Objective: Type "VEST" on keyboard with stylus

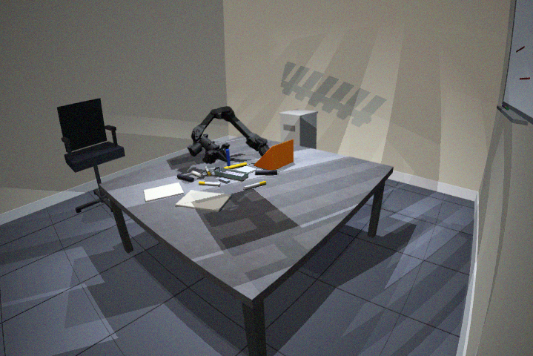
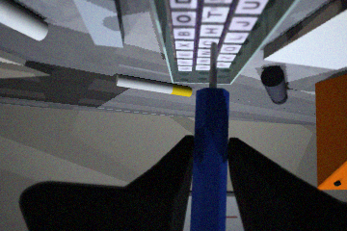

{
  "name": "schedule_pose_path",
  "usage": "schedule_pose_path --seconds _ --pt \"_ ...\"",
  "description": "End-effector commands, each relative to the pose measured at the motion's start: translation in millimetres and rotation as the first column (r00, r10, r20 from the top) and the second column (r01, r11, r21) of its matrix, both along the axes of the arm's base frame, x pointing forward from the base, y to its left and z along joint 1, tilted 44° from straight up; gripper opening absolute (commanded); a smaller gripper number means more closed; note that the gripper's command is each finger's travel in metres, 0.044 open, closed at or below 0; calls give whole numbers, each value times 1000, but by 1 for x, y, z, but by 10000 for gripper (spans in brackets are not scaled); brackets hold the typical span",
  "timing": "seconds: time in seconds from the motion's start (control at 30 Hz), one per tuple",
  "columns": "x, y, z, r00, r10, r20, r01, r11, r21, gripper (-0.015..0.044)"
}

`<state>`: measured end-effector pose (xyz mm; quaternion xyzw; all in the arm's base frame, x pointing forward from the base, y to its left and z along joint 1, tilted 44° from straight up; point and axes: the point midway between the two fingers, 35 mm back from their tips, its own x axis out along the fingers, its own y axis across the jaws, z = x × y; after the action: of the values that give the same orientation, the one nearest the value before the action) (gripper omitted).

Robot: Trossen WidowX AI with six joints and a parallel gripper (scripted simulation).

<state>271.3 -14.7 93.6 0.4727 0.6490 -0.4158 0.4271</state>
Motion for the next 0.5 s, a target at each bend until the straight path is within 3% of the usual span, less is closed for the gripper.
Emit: schedule_pose_path --seconds 0.0,0.47 --pt "0 -1 0 1000 4 1 -4 1000 -2 81" --pt "1 -6 -5 1000 4 1 -4 1000 -3 81"
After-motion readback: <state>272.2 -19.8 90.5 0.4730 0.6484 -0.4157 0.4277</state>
